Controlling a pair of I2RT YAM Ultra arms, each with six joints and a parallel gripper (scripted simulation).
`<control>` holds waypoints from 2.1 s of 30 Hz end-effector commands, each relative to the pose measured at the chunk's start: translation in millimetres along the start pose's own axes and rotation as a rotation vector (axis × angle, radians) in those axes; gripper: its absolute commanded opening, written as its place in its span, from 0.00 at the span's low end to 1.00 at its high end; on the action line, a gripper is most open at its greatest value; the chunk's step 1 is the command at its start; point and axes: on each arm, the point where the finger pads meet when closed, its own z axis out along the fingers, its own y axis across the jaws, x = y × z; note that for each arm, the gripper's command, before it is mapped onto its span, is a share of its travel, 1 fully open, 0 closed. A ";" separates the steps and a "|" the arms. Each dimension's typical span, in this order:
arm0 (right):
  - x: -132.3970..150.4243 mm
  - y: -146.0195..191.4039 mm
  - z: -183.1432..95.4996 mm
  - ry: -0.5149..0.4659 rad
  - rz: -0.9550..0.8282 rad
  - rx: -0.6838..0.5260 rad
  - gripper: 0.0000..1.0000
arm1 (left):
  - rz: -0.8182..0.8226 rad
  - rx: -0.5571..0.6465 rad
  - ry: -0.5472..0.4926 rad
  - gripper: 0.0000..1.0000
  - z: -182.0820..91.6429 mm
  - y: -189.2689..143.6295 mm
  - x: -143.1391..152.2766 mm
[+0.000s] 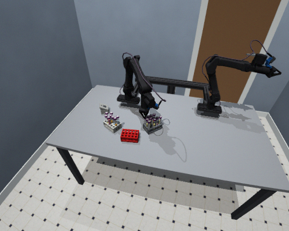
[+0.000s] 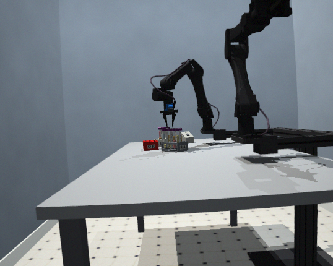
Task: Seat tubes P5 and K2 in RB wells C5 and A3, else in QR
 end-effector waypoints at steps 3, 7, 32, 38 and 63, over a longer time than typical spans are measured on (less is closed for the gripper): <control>3.0 -0.2 0.3 -0.013 0.002 0.011 0.30 | 0.006 0.001 -0.059 0.00 -10.7 1.4 -26.5; 1.0 -2.3 2.4 -0.013 0.002 0.011 0.30 | 0.006 0.001 -0.059 0.00 -10.7 1.4 -26.5; 3.4 1.2 13.8 -0.006 0.002 0.002 0.30 | 0.006 0.001 -0.059 0.00 -10.7 1.4 -26.5; 4.3 2.3 18.9 0.000 0.002 -0.004 0.30 | 0.006 0.001 -0.059 0.00 -10.7 1.4 -26.5; 0.4 -0.6 11.5 -0.010 0.001 0.009 0.00 | 0.006 0.001 -0.059 0.00 -10.7 1.4 -26.5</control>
